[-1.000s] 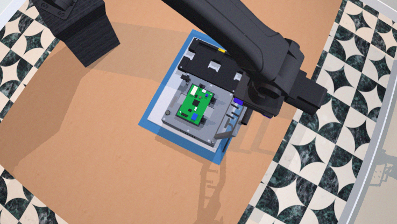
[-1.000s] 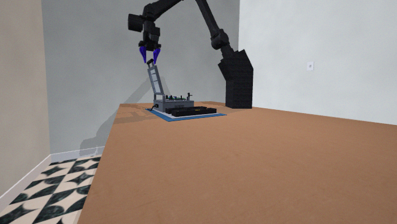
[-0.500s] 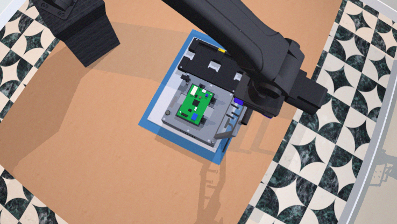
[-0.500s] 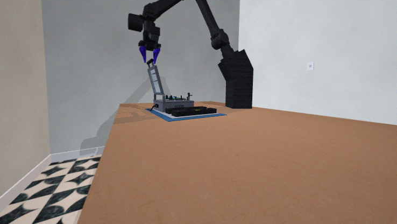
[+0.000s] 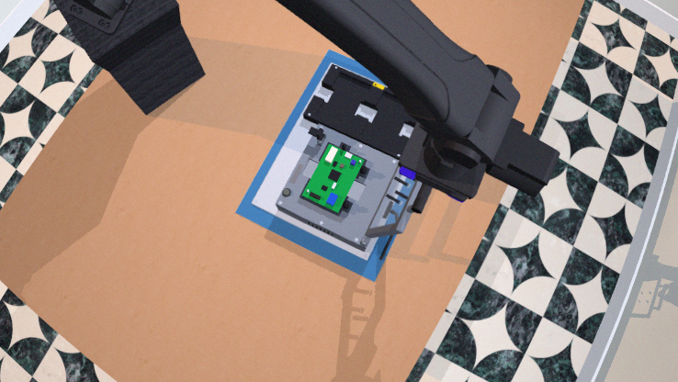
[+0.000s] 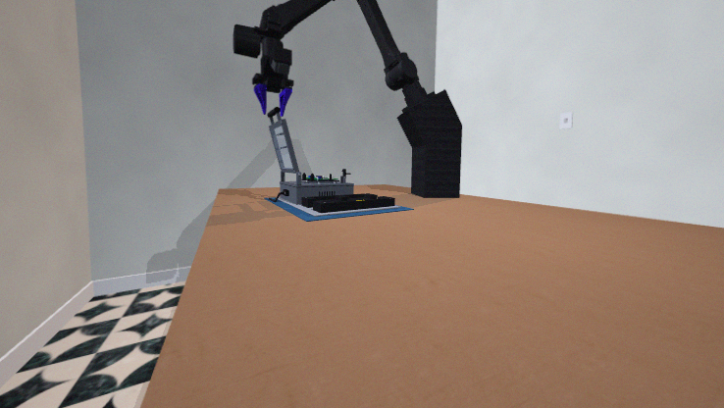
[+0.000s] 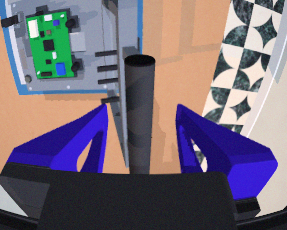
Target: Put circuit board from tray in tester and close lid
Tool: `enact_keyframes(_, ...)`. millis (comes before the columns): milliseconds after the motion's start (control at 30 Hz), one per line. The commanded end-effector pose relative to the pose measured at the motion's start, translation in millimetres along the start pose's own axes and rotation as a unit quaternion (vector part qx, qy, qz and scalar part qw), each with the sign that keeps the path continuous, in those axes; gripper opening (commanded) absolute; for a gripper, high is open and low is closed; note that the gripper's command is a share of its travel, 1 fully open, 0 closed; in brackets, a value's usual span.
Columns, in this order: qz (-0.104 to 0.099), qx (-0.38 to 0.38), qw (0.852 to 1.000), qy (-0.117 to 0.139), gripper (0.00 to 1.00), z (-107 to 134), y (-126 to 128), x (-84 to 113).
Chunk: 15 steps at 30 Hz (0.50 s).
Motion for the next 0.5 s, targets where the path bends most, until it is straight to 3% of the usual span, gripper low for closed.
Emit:
enact_keyframes(0,0.025,-0.009,1.0,0.0,0.48,10.8,-18.1,14.5)
enact_keyframes(467,0.025,-0.008,1.0,0.0,0.48,12.2,-16.6,14.1)
Point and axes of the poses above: the point where the finger pads meet when closed, its own x axis back along the fingers, its own y axis across the jaws, z = x × y, the point moved 2 cm from there along x, back along the fingers, and after that the axes turned 3 degrees about -x, right-handed, at the moved point
